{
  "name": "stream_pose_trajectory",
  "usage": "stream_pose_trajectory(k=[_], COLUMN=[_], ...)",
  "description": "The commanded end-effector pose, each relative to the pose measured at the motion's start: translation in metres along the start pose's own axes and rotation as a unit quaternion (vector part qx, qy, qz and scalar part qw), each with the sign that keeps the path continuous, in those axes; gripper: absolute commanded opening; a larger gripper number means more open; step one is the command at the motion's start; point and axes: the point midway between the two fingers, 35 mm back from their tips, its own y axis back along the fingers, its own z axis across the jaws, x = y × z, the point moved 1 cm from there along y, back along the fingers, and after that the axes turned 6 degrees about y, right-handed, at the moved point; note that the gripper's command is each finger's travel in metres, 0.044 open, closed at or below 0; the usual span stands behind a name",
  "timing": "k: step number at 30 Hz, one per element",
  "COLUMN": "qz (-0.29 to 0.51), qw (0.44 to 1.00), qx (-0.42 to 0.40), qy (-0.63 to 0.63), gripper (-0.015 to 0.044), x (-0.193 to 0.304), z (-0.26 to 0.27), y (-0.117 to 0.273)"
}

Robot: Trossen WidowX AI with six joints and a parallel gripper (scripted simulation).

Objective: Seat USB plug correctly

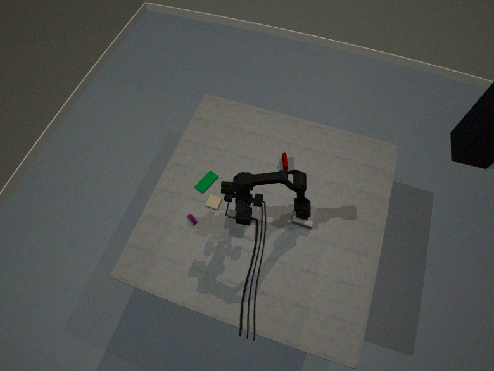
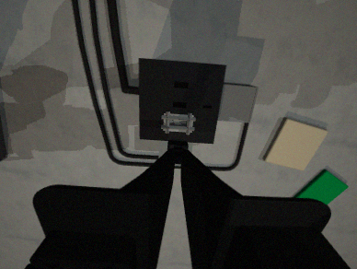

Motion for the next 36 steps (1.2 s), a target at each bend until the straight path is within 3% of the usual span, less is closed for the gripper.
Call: stream_pose_trajectory(k=[1, 36], qz=[-0.003, -0.018], qw=[1.000, 1.000], qx=[0.001, 0.003], qy=[0.002, 0.003], gripper=[0.0000, 0.0000], x=[-0.0006, -0.0028], z=[-0.0002, -0.0004], y=[-0.0004, -0.0045])
